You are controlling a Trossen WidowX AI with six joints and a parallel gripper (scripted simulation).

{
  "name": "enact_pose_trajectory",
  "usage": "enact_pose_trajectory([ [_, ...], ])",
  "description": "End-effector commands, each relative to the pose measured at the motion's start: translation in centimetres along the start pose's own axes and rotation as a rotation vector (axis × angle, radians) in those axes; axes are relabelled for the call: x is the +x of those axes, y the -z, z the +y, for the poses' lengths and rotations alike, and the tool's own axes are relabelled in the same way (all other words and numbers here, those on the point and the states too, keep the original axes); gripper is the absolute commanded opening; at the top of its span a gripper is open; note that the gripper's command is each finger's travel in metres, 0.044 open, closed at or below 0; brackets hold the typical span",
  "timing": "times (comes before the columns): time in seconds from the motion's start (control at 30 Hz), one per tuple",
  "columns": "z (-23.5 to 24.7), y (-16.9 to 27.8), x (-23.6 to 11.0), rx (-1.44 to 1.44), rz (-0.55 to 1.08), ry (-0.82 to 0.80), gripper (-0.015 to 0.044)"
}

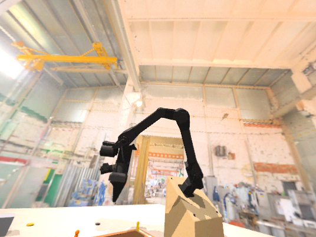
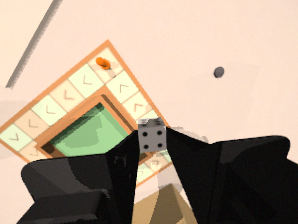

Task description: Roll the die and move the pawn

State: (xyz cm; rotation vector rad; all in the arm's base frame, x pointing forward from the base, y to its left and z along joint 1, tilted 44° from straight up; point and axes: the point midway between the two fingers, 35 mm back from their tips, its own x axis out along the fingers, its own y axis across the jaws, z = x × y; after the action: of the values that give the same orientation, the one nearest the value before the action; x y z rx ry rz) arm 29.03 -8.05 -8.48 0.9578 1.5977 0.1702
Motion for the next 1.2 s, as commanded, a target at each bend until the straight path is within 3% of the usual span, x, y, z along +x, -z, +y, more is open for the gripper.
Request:
enact_pose_trajectory([
  [0.0,1.5,0.5,0.0,0.119,-0.008,-0.005,0.0],
  [1.17,9.7,7.1,2.3,1.037,0.039,-0.025,0.0],
])
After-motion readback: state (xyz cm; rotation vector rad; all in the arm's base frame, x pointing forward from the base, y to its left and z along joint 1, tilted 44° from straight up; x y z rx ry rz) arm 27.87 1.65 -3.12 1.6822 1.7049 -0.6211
